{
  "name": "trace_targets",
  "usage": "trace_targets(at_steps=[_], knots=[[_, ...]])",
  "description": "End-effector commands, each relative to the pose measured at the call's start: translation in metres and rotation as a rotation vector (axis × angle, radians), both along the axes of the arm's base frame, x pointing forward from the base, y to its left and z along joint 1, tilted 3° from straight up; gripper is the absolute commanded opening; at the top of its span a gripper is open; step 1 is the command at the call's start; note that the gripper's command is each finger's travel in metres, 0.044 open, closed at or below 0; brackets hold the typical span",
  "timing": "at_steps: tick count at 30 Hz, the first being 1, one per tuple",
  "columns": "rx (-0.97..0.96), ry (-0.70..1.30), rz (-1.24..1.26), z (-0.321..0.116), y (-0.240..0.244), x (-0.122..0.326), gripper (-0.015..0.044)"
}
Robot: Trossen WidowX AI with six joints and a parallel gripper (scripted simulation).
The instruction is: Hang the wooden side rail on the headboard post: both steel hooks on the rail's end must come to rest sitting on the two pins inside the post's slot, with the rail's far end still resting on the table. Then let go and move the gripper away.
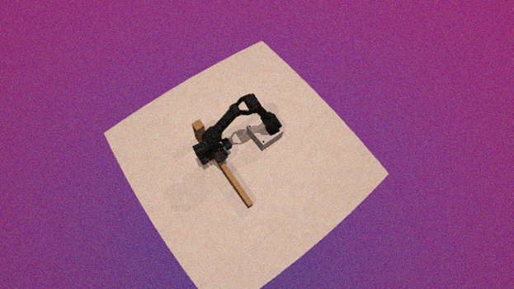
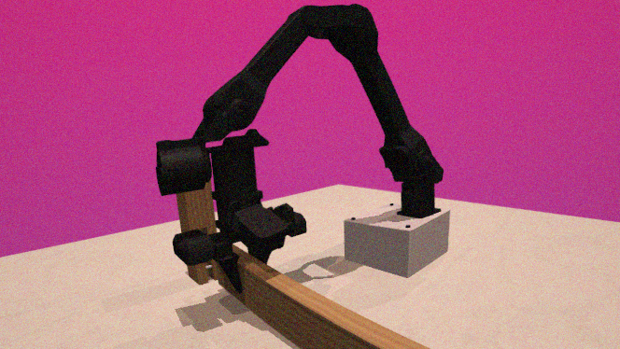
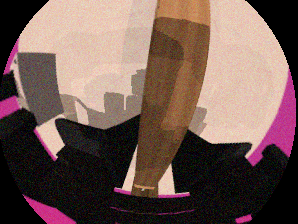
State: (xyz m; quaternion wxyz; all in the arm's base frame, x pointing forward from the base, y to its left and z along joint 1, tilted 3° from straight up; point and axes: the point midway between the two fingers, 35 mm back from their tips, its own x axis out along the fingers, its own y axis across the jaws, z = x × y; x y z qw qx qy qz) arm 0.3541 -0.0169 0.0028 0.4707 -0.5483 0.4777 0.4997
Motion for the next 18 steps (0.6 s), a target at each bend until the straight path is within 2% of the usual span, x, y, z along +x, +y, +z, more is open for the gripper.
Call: trace_targets(at_steps=[1,18], knots=[[0.003,-0.009,0.001,0.004,0.0006,0.0021,0.0],[0.003,-0.009,0.001,0.0068,0.0008,0.002,0.0]])
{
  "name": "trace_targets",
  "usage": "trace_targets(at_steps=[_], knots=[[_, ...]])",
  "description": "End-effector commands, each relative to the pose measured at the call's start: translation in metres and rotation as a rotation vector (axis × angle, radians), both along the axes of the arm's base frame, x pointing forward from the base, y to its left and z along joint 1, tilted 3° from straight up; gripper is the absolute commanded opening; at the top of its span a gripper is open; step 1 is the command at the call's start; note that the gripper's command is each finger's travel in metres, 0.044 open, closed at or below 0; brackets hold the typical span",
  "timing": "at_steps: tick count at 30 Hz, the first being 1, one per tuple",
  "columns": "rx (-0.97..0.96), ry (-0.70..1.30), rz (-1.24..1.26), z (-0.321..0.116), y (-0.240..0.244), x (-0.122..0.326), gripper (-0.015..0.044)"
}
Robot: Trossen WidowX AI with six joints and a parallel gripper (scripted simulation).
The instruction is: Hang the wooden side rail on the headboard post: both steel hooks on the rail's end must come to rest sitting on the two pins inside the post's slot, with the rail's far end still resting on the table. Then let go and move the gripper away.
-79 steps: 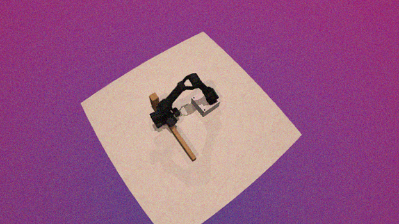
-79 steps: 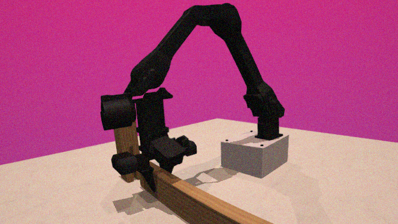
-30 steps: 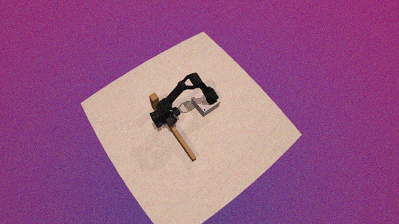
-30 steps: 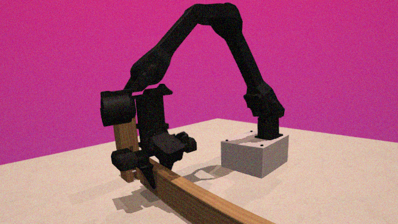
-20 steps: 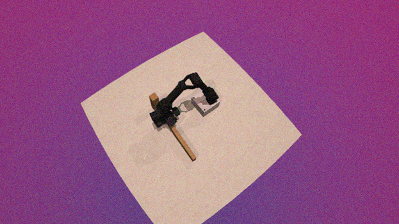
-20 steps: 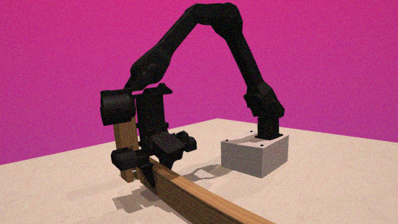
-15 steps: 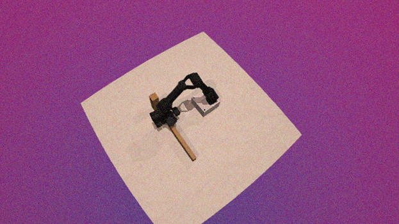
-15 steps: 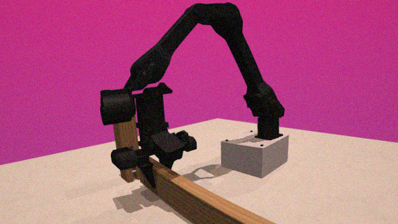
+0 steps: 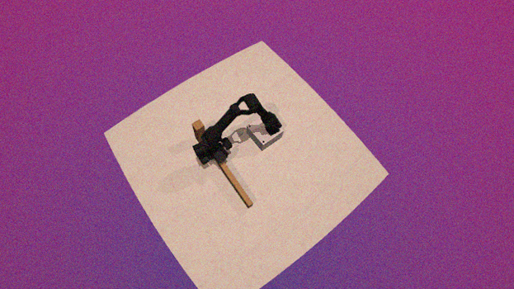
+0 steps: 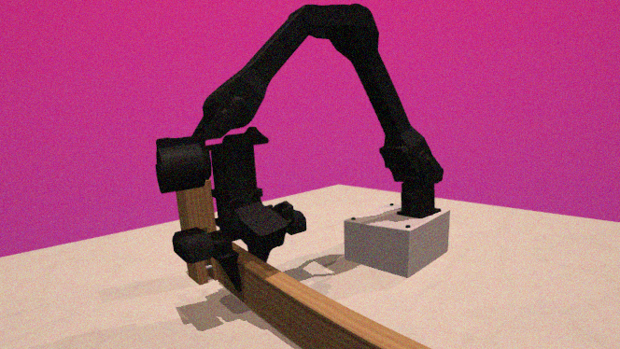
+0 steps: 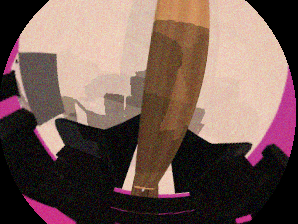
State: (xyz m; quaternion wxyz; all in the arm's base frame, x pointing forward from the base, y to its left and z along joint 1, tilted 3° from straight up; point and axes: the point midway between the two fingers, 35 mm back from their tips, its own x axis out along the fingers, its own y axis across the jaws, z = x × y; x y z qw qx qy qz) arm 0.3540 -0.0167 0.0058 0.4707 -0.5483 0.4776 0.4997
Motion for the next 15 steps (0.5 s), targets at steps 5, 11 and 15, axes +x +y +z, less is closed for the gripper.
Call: trace_targets(at_steps=[5,11,15], knots=[[0.003,-0.009,0.001,0.0047,0.0007,0.0021,0.0],[0.003,-0.009,0.001,0.0057,0.0007,0.0021,0.0],[0.003,-0.009,0.001,0.0063,0.0008,0.002,0.0]])
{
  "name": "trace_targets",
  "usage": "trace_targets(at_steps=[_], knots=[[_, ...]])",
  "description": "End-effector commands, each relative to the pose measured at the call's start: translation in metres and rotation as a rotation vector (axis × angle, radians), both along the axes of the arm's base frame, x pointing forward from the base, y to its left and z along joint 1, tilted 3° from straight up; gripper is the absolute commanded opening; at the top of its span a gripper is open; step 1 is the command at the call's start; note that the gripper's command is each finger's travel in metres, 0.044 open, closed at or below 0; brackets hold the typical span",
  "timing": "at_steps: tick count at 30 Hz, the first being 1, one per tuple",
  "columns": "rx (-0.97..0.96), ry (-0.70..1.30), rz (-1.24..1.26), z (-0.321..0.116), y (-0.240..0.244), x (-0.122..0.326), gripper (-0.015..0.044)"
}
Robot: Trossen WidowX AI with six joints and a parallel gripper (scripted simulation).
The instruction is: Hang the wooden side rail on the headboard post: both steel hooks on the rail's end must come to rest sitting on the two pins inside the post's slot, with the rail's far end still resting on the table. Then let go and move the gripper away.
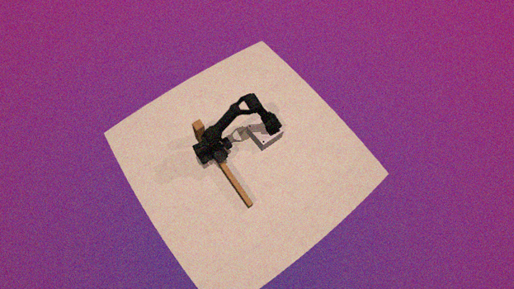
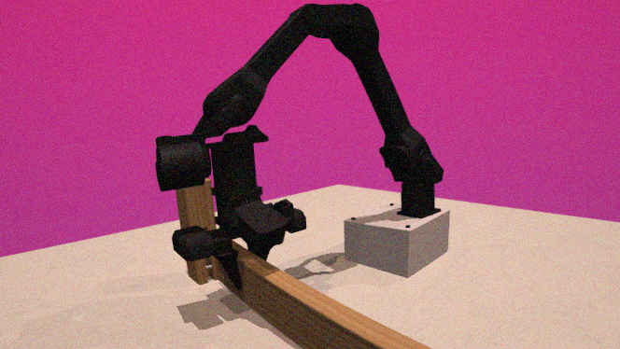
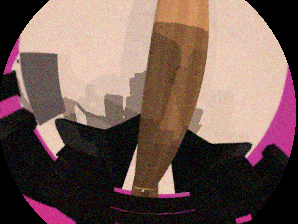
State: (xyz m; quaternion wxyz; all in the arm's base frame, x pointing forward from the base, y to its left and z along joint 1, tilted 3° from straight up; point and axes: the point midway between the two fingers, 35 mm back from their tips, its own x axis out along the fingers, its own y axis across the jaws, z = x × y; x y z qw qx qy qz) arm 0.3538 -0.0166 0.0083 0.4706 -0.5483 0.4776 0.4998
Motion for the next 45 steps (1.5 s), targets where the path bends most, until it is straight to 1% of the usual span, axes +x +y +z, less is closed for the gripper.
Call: trace_targets(at_steps=[1,45], knots=[[0.003,-0.009,0.0,0.004,0.0006,0.0022,0.0],[0.003,-0.01,0.0,0.0042,-0.0031,0.0071,0.0]])
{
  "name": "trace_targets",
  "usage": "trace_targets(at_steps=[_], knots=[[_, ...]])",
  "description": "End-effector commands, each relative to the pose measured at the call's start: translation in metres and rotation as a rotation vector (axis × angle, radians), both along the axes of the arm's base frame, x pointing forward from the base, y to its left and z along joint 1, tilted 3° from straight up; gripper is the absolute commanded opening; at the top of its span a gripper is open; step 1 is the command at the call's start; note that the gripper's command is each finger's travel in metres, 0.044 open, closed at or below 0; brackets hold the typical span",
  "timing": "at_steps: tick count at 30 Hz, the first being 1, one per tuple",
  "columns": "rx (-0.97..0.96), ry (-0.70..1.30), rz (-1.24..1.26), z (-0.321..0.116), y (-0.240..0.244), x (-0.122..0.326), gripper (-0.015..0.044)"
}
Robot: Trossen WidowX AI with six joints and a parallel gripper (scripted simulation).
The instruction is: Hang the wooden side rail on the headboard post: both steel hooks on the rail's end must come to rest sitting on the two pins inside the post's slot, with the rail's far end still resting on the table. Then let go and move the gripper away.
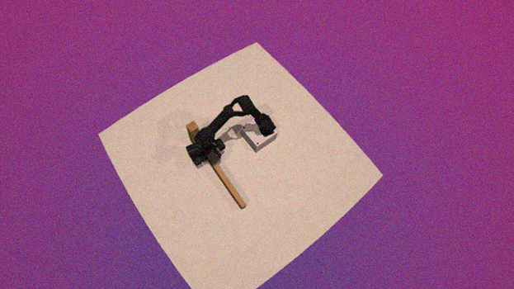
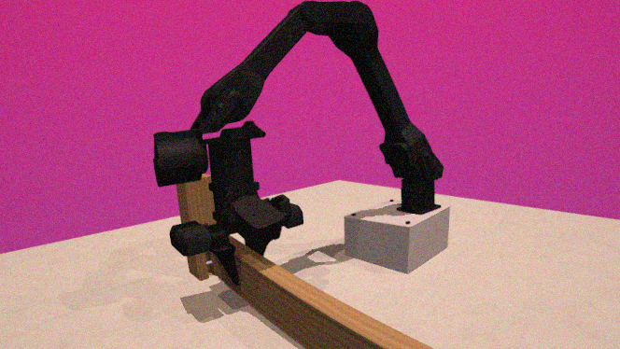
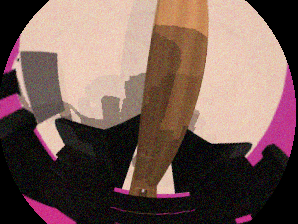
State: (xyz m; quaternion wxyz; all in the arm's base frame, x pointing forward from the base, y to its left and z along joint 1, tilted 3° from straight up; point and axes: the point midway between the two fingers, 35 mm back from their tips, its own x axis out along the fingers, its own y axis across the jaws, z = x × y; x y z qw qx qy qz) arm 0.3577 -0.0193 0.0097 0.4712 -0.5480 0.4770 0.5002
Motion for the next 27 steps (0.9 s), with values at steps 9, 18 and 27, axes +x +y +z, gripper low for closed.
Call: trace_targets(at_steps=[9,18,27], knots=[[0.001,-0.009,0.0,0.0023,-0.0012,0.0044,0.0],[0.001,-0.009,0.0,0.0026,-0.0022,0.0047,0.0],[0.001,-0.009,0.0,0.0023,-0.0033,0.0042,0.0]])
